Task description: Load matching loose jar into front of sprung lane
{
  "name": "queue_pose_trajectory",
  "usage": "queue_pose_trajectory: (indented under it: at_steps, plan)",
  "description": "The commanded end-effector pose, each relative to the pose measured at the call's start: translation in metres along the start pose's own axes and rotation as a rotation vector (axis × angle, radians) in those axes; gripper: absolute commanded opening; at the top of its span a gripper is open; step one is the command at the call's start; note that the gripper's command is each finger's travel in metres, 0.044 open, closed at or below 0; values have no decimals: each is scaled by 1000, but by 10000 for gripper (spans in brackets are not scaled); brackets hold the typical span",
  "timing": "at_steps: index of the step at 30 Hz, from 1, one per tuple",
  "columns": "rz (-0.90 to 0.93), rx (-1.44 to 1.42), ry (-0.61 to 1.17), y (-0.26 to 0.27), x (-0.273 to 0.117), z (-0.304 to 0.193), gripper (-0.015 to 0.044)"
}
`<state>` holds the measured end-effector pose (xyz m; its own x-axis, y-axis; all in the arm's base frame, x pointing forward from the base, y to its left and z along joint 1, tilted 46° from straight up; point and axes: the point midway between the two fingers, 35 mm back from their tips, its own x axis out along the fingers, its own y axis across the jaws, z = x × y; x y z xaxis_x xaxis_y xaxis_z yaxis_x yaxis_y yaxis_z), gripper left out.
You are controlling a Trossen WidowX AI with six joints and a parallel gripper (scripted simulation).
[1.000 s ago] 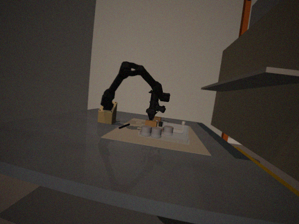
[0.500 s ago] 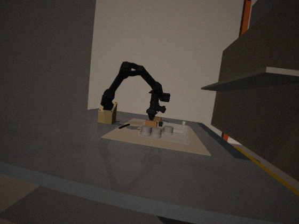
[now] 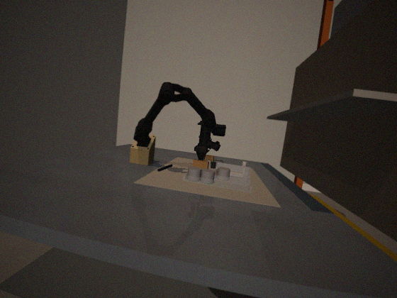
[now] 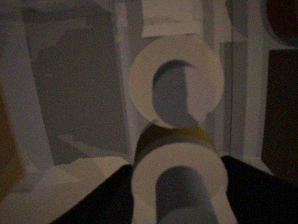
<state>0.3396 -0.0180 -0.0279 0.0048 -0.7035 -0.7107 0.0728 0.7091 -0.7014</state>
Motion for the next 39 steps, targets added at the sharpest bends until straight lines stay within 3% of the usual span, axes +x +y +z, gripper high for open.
queue_pose_trajectory:
  at_steps: [1, 39]
  plan:
    - [-9, 11, -10, -3, 3, 3, 0]
    - [-9, 11, -10, -4, 13, 1, 0]
